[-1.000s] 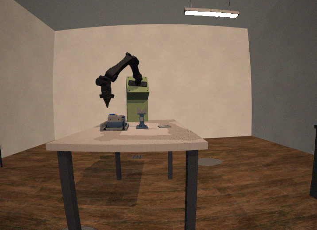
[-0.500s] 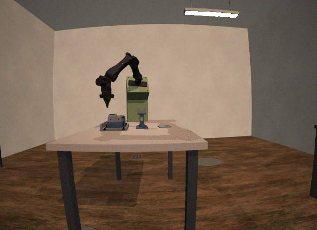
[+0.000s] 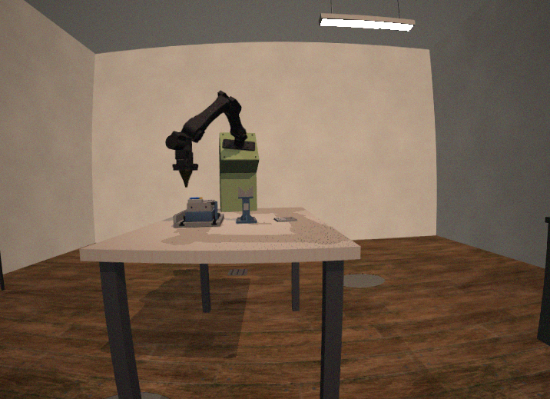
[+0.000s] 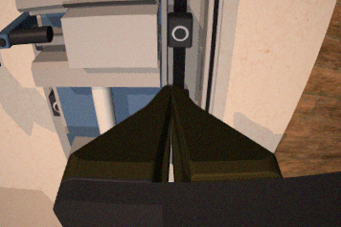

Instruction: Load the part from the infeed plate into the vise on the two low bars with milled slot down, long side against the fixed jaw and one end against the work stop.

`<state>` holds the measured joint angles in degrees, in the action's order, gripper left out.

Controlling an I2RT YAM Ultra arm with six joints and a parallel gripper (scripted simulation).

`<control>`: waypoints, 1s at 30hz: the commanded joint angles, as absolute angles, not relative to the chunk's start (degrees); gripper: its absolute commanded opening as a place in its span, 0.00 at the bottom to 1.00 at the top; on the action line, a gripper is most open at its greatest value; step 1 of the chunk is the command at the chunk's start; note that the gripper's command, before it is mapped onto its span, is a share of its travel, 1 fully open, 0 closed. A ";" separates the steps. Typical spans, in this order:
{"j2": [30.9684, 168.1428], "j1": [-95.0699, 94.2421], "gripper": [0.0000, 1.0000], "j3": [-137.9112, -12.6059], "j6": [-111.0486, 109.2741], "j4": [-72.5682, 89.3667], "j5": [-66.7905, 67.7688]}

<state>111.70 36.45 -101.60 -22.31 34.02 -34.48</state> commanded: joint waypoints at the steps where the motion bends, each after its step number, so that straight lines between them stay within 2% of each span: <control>1: 112.35 37.59 0.00 -103.35 -21.77 33.84 -34.42; 30: 117.00 34.33 0.00 -105.51 -19.70 29.50 -32.33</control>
<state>116.25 34.09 -103.81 -20.45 30.96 -32.71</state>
